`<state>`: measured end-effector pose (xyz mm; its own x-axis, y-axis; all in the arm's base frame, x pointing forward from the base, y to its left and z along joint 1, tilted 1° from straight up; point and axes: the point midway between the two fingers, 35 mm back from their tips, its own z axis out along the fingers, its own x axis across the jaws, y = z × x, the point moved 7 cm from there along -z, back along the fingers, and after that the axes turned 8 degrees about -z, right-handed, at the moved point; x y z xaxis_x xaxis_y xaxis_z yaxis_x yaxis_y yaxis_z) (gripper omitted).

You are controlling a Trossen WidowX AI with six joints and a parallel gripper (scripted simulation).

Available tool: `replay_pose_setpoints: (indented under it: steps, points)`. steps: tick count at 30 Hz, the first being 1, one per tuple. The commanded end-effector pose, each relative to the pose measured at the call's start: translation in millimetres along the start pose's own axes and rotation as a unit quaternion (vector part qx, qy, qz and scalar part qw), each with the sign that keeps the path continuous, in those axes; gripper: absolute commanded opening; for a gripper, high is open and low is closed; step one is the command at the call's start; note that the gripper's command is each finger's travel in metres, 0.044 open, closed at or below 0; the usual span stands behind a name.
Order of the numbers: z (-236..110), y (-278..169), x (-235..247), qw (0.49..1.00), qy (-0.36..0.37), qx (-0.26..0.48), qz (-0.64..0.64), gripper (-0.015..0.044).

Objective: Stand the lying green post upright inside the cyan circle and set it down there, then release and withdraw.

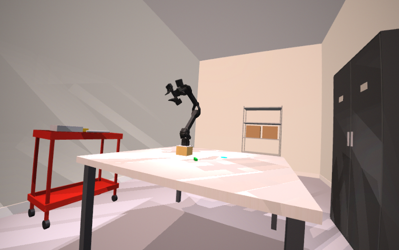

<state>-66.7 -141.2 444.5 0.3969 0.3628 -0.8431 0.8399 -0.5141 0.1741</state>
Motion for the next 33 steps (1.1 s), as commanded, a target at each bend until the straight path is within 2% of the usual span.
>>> replay_pose_setpoints:
  steps: [1,9,16,25,31,33]
  points:
    - [45,24,14,0.995,0.08,-0.033,0.045,0.0232]
    - [107,82,60,0.967,0.222,-0.053,0.109,0.0232]
    - [138,134,124,0.932,0.335,-0.022,0.138,0.0232]
    - [145,185,228,0.885,0.437,0.071,0.142,0.0232]
    - [134,200,301,0.862,0.466,0.152,0.129,0.0232]
    - [132,200,309,0.86,0.468,0.161,0.127,0.0232]
